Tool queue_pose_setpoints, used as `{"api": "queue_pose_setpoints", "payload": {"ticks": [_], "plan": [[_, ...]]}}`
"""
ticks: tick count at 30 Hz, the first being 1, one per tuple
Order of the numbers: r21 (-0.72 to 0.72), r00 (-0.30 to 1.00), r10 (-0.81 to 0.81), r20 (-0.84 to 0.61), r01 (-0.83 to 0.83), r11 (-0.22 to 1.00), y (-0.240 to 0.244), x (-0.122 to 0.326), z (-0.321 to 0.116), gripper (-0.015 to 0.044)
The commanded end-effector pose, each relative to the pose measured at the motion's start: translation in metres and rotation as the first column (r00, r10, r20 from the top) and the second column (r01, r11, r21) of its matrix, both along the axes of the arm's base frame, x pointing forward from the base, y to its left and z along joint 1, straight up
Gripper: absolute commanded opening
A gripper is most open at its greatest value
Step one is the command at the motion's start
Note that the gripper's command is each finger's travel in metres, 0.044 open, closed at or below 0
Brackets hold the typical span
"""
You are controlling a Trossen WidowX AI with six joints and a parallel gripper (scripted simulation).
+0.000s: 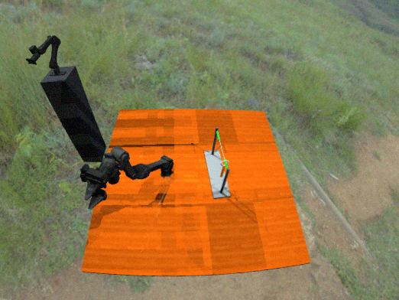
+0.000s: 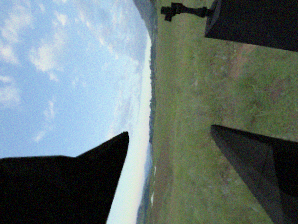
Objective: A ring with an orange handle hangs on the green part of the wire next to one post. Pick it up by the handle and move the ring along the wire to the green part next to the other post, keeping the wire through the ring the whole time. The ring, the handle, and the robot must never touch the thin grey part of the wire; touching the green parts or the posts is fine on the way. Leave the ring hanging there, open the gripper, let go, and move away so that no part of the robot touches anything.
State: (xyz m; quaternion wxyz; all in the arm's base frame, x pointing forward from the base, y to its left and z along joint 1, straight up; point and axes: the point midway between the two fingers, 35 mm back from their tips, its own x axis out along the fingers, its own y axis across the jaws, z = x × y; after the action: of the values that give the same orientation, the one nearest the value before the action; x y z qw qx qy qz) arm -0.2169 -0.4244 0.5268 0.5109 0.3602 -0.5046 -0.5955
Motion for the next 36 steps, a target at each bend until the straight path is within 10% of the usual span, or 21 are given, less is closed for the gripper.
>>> {"api": "queue_pose_setpoints", "payload": {"ticks": [1, 9, 24, 36], "plan": [[-0.002, 1.0, -0.002, 0.0, 0.002, 1.0, 0.001, 0.0, 0.001, 0.0374], [-0.16, 0.99, -0.139, 0.031, 0.142, 0.977, 0.068, -0.019, 0.052, 0.0164], [-0.559, 0.909, -0.404, 0.1, 0.387, 0.733, 0.25, 0.004, 0.151, 0.016], [-0.869, 0.797, -0.596, 0.092, 0.357, 0.342, 0.396, 0.121, 0.193, 0.016]]}}
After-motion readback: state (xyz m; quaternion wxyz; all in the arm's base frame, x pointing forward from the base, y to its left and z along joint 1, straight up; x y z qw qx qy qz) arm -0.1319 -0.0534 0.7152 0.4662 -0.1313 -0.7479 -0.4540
